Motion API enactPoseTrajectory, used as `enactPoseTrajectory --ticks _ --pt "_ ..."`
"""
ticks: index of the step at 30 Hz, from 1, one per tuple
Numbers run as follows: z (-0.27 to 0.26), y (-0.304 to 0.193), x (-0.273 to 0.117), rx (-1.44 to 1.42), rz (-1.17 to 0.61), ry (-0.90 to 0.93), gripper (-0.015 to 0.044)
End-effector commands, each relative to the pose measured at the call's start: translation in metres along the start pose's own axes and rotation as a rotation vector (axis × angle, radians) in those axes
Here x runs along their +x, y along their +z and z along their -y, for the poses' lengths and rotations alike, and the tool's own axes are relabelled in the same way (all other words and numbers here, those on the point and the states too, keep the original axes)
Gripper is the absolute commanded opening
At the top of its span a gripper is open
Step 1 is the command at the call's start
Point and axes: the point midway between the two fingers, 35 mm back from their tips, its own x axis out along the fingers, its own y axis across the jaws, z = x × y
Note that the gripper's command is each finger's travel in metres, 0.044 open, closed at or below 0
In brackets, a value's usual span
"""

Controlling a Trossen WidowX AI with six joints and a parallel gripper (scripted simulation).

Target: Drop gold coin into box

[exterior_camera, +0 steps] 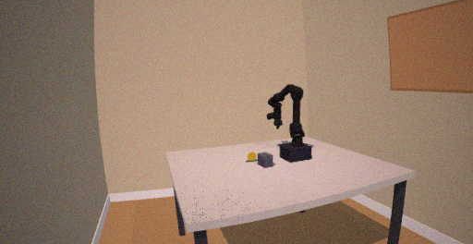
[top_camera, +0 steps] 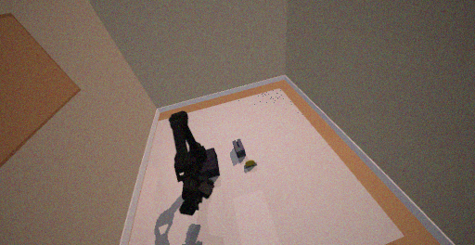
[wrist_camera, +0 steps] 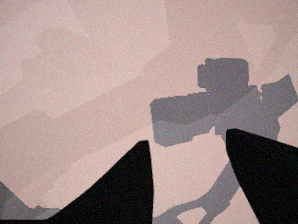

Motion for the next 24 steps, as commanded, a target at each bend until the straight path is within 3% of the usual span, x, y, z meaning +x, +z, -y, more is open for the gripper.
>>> enactPoseTrajectory --ticks 1,11,24 --pt "-0.03 0.058 -0.003 -0.049 0.06 0.068 0.0161" --pt "-0.148 0.167 -0.03 -0.207 0.144 0.221 0.0161" --pt "-0.309 0.199 -0.076 -0.336 0.078 0.369 0.0161"
